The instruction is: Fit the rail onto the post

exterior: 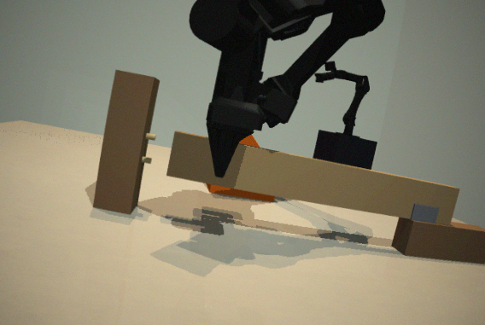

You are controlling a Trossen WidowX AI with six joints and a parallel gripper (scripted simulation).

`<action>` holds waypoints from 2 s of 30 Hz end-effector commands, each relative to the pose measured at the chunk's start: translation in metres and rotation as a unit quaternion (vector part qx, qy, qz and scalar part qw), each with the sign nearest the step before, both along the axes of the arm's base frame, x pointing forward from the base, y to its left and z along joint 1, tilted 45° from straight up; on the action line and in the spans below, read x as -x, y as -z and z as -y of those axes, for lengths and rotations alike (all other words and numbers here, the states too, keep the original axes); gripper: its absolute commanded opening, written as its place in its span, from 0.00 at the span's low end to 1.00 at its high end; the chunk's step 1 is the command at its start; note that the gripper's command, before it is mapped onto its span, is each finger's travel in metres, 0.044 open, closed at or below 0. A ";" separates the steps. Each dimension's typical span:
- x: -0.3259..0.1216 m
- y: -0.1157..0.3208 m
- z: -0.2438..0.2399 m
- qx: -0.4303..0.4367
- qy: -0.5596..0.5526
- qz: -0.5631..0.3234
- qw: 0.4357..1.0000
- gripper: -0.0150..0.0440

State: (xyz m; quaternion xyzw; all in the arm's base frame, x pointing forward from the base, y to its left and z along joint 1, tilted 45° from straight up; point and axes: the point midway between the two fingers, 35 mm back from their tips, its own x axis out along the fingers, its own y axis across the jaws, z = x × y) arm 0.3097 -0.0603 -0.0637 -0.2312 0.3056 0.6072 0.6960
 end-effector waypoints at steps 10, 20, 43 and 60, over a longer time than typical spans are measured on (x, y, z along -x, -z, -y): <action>-0.001 0.002 0.007 0.003 0.002 0.003 1.000 0.25; 0.000 0.005 0.008 0.003 0.002 0.003 1.000 0.25; 0.001 0.009 0.014 0.003 0.002 0.003 1.000 0.25; 0.002 0.013 0.017 0.003 0.002 0.003 1.000 0.25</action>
